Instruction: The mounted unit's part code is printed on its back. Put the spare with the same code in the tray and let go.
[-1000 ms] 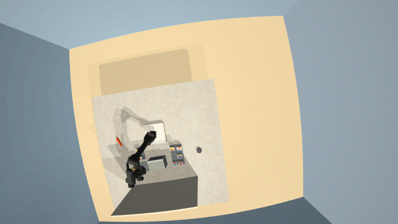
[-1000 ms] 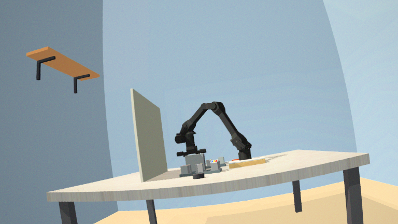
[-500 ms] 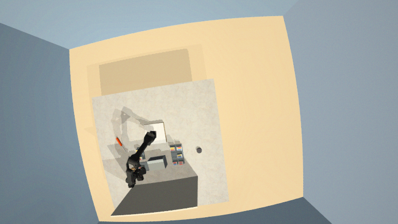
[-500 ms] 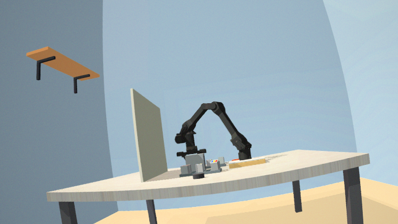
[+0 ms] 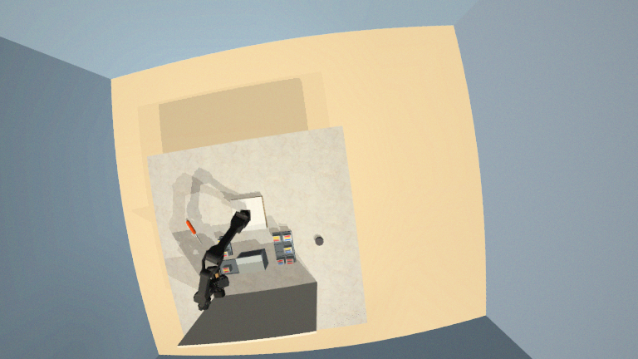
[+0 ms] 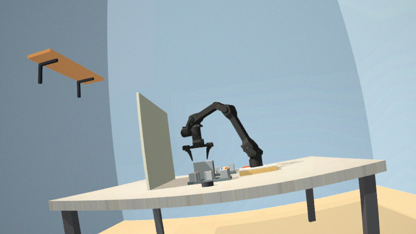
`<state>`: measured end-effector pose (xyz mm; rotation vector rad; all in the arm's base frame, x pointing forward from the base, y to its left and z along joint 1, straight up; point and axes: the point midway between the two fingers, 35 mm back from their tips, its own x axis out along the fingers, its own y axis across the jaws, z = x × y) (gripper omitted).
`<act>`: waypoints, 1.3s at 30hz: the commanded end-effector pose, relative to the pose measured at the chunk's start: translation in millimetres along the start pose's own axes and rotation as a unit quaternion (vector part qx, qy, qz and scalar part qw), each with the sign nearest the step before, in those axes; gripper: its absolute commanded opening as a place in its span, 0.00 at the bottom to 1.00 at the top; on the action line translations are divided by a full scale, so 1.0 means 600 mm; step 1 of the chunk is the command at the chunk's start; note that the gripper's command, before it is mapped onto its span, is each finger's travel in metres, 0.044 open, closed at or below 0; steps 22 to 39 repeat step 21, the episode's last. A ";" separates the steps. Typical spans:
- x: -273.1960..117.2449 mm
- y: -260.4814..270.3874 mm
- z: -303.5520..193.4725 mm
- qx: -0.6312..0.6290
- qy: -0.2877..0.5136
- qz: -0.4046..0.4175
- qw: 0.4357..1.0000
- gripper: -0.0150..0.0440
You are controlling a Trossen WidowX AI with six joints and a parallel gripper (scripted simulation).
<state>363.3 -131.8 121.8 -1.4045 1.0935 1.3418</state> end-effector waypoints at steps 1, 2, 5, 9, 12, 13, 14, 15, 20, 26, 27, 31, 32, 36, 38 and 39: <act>-0.042 0.005 0.004 -0.001 -0.002 0.000 1.000 1.00; -0.042 0.005 0.004 -0.001 -0.002 0.000 1.000 1.00; -0.038 0.003 0.001 0.000 0.005 -0.008 1.000 1.00; -0.038 0.003 0.001 0.000 0.005 -0.008 1.000 1.00; -0.038 0.003 0.001 0.000 0.005 -0.008 1.000 1.00; -0.038 0.003 0.001 0.000 0.005 -0.008 1.000 1.00; -0.038 0.003 0.001 0.000 0.005 -0.008 1.000 1.00; -0.038 0.003 0.001 0.000 0.005 -0.008 1.000 1.00; -0.038 0.003 0.001 0.000 0.005 -0.008 1.000 1.00; -0.038 0.003 0.001 0.000 0.005 -0.008 1.000 1.00; -0.038 0.003 0.001 0.000 0.005 -0.008 1.000 1.00; -0.038 0.003 0.001 0.000 0.005 -0.008 1.000 1.00; -0.038 0.003 0.001 0.000 0.005 -0.008 1.000 1.00; -0.038 0.003 0.001 0.000 0.005 -0.008 1.000 1.00; -0.038 0.003 0.001 0.000 0.005 -0.008 1.000 1.00; -0.038 0.003 0.001 0.000 0.005 -0.008 1.000 1.00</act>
